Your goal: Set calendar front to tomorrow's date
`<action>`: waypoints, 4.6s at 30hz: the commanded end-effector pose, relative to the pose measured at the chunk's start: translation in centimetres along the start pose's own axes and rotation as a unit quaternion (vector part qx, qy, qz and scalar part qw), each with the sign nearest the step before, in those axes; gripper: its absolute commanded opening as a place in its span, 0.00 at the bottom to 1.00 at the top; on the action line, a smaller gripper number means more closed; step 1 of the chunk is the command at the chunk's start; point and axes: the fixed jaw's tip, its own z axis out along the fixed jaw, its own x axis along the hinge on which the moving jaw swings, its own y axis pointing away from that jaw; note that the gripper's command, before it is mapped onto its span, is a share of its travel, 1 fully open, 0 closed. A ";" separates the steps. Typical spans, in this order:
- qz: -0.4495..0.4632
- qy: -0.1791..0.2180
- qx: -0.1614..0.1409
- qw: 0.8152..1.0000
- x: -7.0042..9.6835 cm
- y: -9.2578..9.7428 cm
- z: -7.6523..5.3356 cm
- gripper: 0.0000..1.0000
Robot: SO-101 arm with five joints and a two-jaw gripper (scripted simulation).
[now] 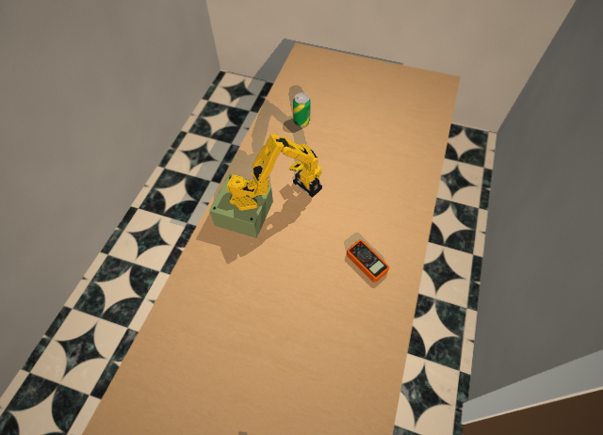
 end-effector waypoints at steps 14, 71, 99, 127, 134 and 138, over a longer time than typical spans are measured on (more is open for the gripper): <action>0.000 -0.002 -0.004 1.000 0.0 0.3 0.3 0.31; 0.000 -0.002 -0.004 1.000 0.1 0.2 -5.7 0.36; 0.067 -0.002 -0.004 0.998 0.6 0.9 -6.1 0.36; 0.574 0.000 -0.005 0.819 3.4 6.0 -8.2 0.36; 0.687 0.000 -0.004 0.727 3.8 7.4 -8.6 0.36; 0.756 0.000 -0.004 0.654 4.0 8.3 -8.8 0.36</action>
